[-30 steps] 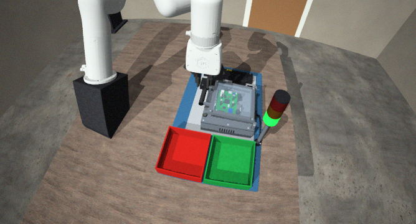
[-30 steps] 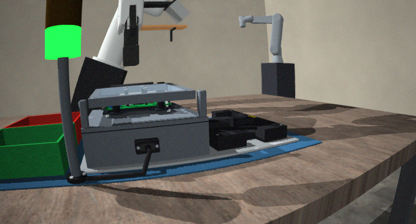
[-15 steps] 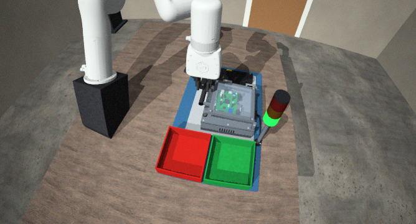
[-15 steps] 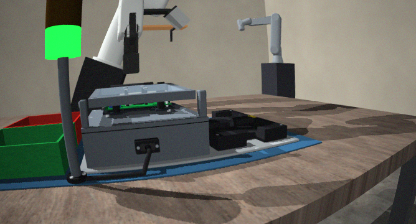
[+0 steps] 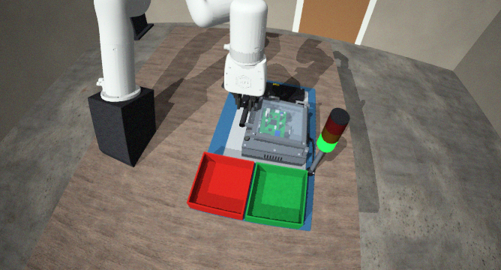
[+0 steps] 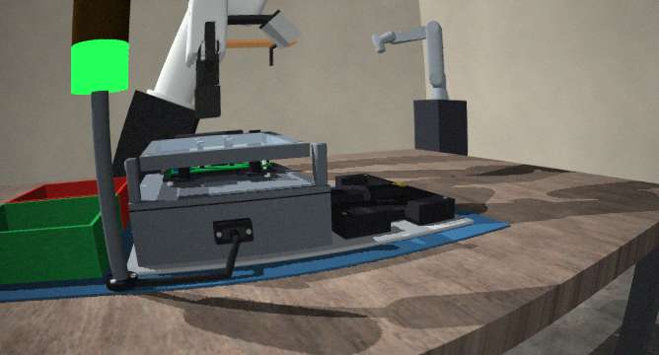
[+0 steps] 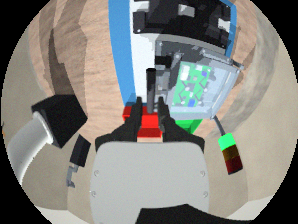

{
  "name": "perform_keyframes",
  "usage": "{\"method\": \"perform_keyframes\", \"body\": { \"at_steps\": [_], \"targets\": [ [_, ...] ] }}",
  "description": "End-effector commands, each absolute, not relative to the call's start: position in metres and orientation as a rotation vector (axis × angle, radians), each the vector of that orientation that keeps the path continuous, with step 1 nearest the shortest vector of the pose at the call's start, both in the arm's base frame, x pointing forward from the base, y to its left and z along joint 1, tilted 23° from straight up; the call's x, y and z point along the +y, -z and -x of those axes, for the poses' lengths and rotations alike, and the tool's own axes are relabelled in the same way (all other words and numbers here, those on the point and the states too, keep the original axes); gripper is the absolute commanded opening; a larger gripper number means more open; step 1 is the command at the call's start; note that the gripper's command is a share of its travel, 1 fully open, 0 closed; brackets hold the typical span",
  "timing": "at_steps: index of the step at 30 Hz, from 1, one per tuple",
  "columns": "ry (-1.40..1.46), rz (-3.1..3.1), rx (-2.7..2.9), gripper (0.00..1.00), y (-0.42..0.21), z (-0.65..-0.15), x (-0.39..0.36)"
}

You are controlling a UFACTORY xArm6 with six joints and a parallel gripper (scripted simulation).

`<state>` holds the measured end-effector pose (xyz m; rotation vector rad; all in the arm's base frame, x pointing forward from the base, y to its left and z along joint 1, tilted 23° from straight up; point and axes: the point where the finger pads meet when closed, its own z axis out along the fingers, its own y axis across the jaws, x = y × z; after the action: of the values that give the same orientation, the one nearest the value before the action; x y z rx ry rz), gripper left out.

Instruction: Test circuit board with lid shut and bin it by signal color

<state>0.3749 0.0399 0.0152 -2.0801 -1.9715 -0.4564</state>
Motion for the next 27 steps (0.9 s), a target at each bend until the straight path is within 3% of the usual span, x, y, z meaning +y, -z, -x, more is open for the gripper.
{"method": "perform_keyframes", "body": {
  "at_steps": [1,27],
  "targets": [
    [0.459,2.081,-1.973,0.27,-0.013,-0.376,0.041],
    [0.459,2.081,-1.973,0.27,-0.001,-0.378,0.046]
  ]
}}
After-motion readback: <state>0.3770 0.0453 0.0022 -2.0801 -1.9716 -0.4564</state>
